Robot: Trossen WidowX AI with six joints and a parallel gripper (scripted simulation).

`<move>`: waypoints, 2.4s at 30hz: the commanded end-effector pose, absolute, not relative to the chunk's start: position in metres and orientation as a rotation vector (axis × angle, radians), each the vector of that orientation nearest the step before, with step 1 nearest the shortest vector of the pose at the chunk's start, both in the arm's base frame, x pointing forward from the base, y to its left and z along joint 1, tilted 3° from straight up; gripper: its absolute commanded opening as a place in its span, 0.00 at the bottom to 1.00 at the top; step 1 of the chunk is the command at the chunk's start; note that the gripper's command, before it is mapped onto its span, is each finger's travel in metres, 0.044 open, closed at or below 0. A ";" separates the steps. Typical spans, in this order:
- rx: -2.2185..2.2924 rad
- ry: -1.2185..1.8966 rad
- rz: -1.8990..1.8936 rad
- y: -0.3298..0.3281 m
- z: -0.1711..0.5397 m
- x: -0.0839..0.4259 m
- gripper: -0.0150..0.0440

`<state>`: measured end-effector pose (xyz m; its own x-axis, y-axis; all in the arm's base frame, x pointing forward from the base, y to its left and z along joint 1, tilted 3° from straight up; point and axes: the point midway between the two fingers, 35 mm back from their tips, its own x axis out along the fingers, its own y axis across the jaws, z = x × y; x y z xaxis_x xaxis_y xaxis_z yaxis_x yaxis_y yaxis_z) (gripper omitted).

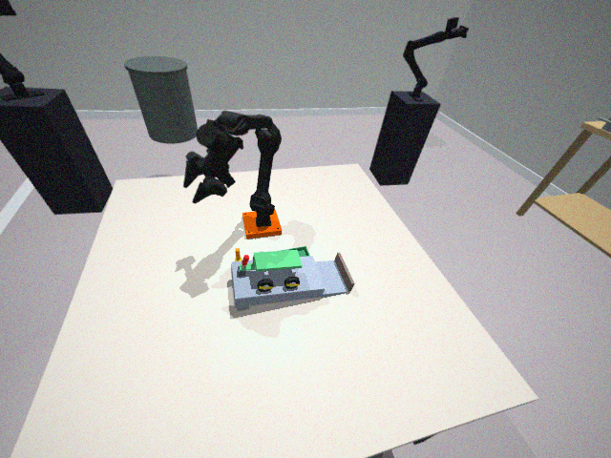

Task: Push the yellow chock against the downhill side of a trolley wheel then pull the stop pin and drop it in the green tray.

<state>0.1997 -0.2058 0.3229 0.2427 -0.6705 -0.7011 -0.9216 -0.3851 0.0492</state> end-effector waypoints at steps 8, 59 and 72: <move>-1.803 1.322 1.009 -0.180 0.241 0.215 0.58; -1.099 1.301 1.116 -0.114 0.065 0.197 0.58; -1.099 1.301 1.116 -0.113 0.057 0.197 0.58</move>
